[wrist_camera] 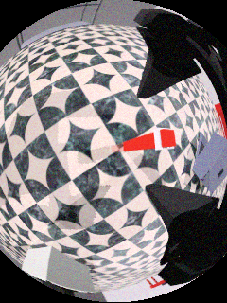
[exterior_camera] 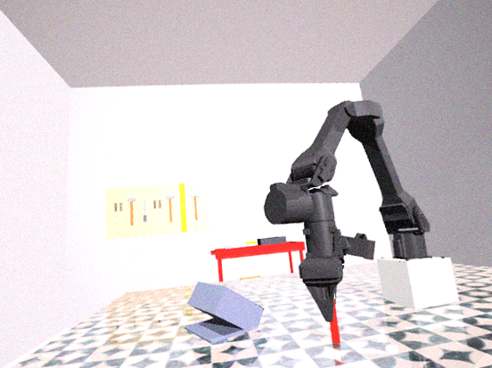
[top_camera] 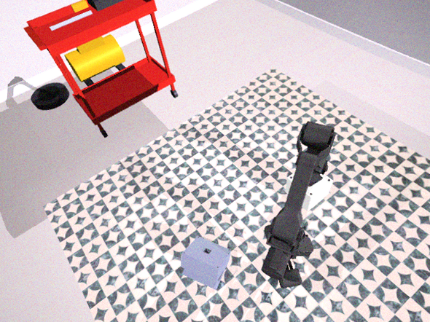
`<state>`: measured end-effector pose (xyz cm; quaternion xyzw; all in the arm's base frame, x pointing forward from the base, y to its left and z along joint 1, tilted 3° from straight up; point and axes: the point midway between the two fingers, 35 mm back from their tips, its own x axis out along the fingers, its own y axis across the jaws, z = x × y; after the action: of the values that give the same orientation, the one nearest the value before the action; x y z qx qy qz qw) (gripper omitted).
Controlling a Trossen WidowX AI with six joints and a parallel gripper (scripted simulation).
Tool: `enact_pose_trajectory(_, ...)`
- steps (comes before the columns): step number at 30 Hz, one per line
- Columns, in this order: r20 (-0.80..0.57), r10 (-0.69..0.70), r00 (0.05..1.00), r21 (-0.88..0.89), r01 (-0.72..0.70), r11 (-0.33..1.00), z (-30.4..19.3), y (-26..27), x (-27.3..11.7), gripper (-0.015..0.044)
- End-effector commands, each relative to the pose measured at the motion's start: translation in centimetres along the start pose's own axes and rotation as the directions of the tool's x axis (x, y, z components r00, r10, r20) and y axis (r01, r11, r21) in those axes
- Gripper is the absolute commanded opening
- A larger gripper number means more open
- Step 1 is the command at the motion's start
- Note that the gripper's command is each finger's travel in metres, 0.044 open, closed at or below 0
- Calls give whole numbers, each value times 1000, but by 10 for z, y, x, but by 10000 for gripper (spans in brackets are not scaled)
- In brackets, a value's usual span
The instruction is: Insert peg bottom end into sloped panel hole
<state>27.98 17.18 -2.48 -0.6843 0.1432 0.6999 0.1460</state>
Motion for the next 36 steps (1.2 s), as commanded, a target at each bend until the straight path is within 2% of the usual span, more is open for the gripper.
enact_pose_trajectory(1,3,11,1000,-4,-11,1000,1,3,9,440)
enact_pose_trajectory(7,3,11,1000,-4,-11,1000,1,3,10,440)
enact_pose_trajectory(23,3,4,1000,0,-4,1000,1,1,6,20)
enact_pose_trajectory(26,3,4,1000,0,-4,1000,1,1,6,0)
enact_pose_trajectory(31,3,4,1000,0,-4,1000,1,1,6,0)
enact_pose_trajectory(36,3,6,1000,-1,-6,1000,0,0,-13,0)
